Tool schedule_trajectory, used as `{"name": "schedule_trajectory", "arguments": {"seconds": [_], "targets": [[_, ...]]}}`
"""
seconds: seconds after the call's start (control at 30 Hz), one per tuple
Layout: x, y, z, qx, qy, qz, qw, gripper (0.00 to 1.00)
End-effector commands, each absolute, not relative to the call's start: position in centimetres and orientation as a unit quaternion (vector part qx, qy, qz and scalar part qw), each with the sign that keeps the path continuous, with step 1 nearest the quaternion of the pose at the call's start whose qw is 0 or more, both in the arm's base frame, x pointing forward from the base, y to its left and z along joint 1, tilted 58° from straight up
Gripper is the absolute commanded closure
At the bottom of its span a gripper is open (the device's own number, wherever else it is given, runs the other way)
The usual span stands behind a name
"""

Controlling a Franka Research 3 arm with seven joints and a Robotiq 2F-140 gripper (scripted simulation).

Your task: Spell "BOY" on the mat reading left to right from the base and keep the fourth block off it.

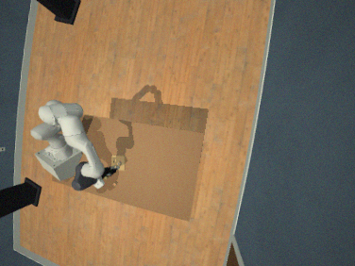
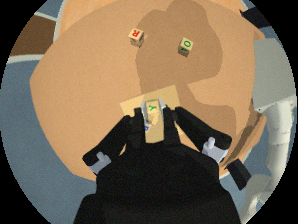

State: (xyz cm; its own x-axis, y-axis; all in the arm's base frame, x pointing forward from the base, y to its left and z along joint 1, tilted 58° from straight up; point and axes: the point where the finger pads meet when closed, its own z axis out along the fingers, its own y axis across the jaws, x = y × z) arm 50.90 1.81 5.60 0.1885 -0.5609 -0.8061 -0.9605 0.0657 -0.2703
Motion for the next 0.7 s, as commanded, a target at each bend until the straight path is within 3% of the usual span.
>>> {"name": "schedule_trajectory", "arguments": {"seconds": [0.0, 0.2, 0.67], "targets": [[50.84, 1.93, 5.43, -0.642, 0.592, 0.234, 0.427, 0.8], [50.84, 1.93, 5.43, -0.642, 0.592, 0.234, 0.427, 0.75], [50.81, 1.79, 5.51, -0.642, 0.592, 0.234, 0.427, 0.75]]}}
